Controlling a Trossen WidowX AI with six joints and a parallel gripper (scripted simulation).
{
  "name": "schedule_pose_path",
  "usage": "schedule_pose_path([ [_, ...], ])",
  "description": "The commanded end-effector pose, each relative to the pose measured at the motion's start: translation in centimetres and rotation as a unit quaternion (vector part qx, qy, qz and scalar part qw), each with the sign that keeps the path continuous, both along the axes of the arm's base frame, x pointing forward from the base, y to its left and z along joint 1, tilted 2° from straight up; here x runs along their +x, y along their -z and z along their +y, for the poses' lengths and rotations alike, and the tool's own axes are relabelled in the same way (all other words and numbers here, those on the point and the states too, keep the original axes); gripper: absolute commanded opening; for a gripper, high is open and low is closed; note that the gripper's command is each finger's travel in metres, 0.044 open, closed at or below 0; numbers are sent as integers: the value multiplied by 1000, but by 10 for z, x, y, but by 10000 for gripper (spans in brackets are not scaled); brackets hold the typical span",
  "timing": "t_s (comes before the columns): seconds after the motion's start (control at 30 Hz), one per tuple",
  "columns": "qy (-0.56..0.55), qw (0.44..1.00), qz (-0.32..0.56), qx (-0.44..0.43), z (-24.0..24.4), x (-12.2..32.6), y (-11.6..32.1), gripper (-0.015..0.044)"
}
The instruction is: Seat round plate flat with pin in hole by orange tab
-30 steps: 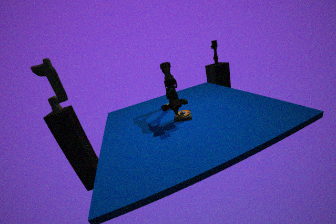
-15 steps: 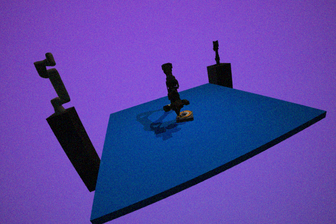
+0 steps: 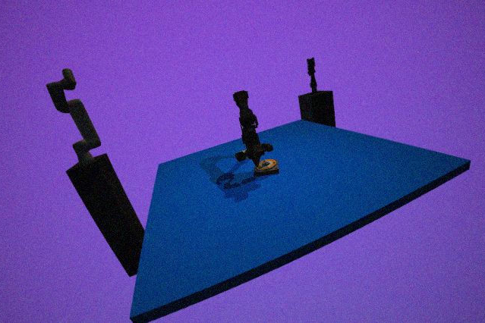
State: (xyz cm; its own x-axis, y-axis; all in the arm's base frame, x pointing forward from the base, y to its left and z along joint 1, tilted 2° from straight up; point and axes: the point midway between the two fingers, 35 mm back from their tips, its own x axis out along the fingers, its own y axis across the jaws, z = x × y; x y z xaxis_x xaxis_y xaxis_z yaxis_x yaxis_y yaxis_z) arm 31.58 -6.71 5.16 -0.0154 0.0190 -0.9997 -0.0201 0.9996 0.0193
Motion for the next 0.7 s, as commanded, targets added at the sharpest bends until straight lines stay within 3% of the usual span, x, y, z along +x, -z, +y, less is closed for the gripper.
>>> schedule_pose_path([
  [0.0,-2,1000,-15,2,3,9,-1,0],
  [0.67,-2,1000,-15,2,5,14,-1,0],
])
